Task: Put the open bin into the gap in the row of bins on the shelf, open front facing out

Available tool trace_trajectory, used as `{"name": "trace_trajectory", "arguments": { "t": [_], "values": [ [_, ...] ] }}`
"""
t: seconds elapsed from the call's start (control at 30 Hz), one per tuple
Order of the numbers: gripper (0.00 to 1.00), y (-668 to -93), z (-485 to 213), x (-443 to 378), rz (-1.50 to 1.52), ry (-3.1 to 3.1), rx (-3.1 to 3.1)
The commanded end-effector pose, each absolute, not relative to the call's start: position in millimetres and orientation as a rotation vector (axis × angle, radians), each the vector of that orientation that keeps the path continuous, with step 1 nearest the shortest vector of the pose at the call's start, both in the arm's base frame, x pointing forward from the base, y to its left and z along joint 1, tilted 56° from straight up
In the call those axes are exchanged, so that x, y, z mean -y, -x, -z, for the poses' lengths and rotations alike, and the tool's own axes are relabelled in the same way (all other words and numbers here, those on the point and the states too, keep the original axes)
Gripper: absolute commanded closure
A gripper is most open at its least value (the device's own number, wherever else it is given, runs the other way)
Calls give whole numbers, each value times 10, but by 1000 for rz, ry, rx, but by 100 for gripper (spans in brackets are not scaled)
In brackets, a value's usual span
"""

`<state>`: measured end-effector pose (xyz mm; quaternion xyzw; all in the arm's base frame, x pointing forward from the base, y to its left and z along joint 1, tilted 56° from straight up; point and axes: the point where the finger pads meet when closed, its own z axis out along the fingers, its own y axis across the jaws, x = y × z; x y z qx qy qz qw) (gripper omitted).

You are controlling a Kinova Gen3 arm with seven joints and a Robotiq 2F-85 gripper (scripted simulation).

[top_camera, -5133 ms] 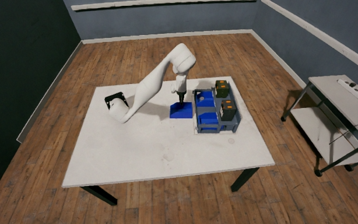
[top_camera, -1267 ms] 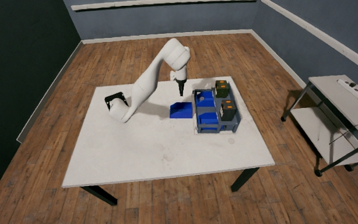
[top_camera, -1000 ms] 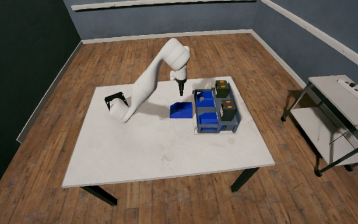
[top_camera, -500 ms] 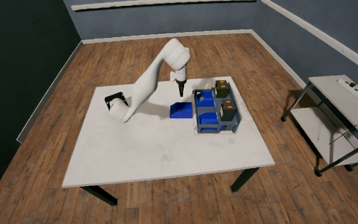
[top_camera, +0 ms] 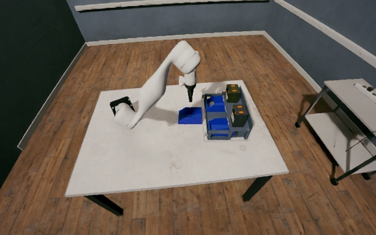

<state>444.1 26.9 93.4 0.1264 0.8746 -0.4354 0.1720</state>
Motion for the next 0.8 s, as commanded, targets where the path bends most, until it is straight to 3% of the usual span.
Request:
{"name": "trace_trajectory", "arguments": {
  "t": [0.0,0.77],
  "values": [
    [65,-4442,-935,-278,1234,-357,-2482],
    [65,-4446,-923,-260,1234,-357,-2482]
  ]
}}
